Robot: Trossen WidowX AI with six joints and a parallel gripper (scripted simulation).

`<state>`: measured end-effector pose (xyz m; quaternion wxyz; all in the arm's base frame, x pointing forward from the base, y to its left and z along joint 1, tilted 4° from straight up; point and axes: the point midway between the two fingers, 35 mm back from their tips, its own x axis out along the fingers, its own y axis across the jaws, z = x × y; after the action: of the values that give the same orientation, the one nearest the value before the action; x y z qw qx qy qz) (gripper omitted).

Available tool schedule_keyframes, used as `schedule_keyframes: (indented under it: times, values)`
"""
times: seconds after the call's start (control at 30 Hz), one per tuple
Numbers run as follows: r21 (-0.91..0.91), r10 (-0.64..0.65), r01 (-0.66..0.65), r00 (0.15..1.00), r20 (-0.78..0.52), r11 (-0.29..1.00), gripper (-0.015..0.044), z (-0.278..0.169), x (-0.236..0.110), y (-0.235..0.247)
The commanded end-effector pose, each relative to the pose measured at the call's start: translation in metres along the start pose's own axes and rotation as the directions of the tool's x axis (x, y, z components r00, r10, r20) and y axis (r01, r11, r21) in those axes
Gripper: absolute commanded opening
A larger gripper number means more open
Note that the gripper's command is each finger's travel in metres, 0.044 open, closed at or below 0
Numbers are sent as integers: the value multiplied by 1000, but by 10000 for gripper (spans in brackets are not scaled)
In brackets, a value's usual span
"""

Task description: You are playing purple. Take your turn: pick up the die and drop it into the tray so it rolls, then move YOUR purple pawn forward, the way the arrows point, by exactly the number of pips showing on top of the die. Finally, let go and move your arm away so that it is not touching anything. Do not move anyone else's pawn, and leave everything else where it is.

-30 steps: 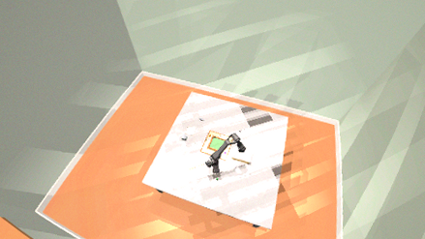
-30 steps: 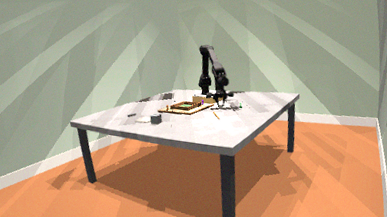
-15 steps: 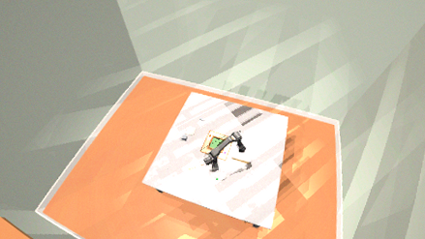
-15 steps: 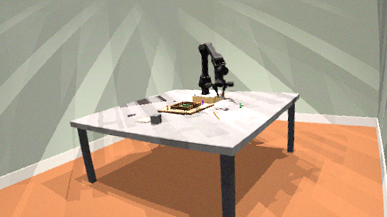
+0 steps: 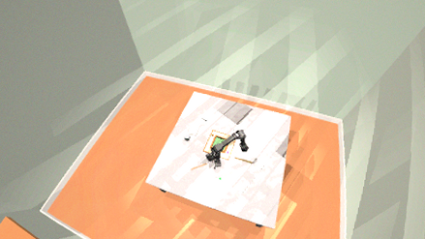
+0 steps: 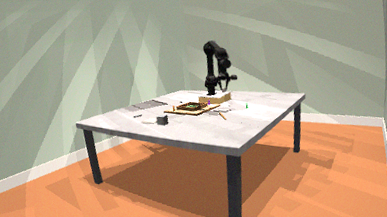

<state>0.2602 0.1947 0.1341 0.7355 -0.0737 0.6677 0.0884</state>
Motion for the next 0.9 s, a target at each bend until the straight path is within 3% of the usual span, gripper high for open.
schedule_keyframes:
  times: [0.0,0.87]
  values:
    - [26,-2,2,1000,-2,1000,0,3,2,-18]
    - [231,-14,15,1000,-7,973,0,-8,22,-152]
